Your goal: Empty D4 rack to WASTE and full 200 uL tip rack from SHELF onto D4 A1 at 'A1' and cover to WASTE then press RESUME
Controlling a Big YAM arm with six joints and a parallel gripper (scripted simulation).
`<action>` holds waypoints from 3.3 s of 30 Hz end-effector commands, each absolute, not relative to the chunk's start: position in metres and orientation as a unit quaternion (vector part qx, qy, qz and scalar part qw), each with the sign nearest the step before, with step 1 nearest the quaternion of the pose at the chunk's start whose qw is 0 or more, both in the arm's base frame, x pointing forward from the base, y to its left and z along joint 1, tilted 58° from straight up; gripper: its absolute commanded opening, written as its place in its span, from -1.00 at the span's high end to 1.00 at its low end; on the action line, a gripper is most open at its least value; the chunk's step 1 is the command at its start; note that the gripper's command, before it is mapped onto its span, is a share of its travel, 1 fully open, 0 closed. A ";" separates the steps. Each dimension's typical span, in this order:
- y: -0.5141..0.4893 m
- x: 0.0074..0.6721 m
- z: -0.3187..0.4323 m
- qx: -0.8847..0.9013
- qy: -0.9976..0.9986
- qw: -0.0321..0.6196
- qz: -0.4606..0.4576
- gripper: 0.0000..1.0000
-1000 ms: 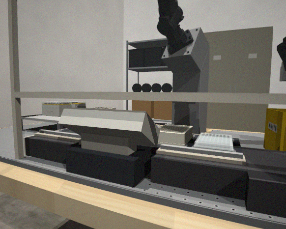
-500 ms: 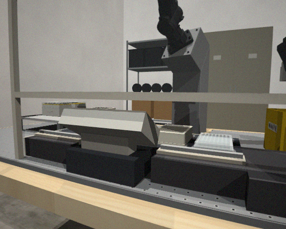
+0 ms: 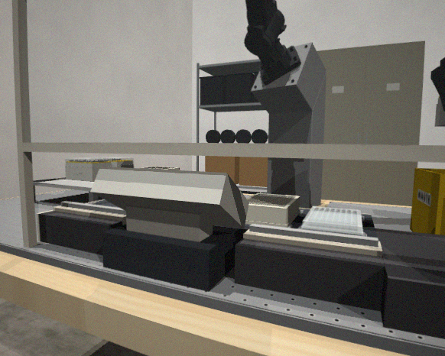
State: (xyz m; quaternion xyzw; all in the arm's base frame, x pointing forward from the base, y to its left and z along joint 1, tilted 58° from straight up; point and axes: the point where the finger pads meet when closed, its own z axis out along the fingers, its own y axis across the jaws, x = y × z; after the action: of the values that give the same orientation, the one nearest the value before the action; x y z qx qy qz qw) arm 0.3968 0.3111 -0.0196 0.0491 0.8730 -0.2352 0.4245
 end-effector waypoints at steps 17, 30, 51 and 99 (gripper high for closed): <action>0.302 0.413 -0.028 0.053 0.872 0.425 -0.236 1.00; 0.294 0.426 -0.040 0.053 0.872 0.424 -0.237 1.00; 0.279 0.449 -0.056 0.053 0.872 0.425 -0.236 1.00; 0.280 0.462 -0.061 0.050 0.872 0.431 -0.228 1.00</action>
State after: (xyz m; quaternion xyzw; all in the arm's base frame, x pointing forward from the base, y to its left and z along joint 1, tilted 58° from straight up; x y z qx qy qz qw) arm 0.4594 0.2738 -0.0653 0.0547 0.8722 -0.2319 0.4271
